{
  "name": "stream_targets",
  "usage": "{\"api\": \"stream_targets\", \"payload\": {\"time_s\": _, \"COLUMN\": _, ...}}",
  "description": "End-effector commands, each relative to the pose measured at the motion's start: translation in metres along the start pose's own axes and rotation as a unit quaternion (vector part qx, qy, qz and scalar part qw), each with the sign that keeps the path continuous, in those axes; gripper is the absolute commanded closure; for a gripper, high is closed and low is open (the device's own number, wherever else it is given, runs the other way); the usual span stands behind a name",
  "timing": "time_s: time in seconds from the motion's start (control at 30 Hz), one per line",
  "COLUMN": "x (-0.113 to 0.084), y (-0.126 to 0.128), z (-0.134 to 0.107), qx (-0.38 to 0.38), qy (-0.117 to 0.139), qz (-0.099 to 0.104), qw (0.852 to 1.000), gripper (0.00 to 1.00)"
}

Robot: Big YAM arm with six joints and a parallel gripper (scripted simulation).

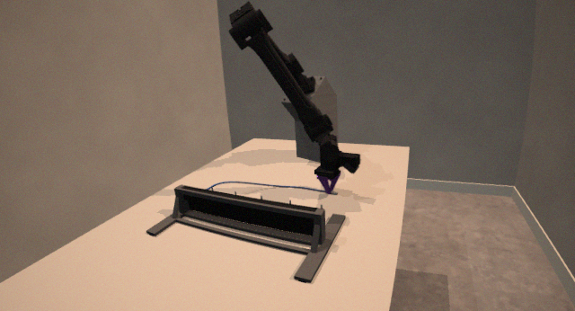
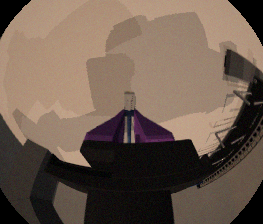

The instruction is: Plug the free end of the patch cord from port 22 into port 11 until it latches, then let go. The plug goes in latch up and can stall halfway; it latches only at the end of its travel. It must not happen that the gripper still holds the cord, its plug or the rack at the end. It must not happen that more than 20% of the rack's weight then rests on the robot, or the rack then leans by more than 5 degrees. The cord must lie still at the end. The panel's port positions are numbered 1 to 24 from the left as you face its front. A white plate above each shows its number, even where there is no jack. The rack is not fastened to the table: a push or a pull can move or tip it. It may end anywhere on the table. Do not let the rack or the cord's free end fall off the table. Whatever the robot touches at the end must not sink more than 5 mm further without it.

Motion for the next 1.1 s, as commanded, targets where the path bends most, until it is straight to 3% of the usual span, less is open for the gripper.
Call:
{"api": "stream_targets", "payload": {"time_s": 0.0, "x": -0.0025, "y": -0.0071, "z": 0.0064, "qx": -0.001, "qy": -0.008, "qz": -0.01, "qw": 1.0, "gripper": 1.0}}
{"api": "stream_targets", "payload": {"time_s": 1.07, "x": -0.0061, "y": 0.0015, "z": 0.0053, "qx": -0.006, "qy": -0.008, "qz": -0.005, "qw": 1.0, "gripper": 1.0}}
Point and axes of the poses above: the point where the finger pads meet when closed, its own x axis out along the fingers, its own y axis across the jaws, z = x × y, the point moved 1 cm from there along -x, back along the fingers, and after that the axes turned 13 degrees about -x, right-handed, at the moved point
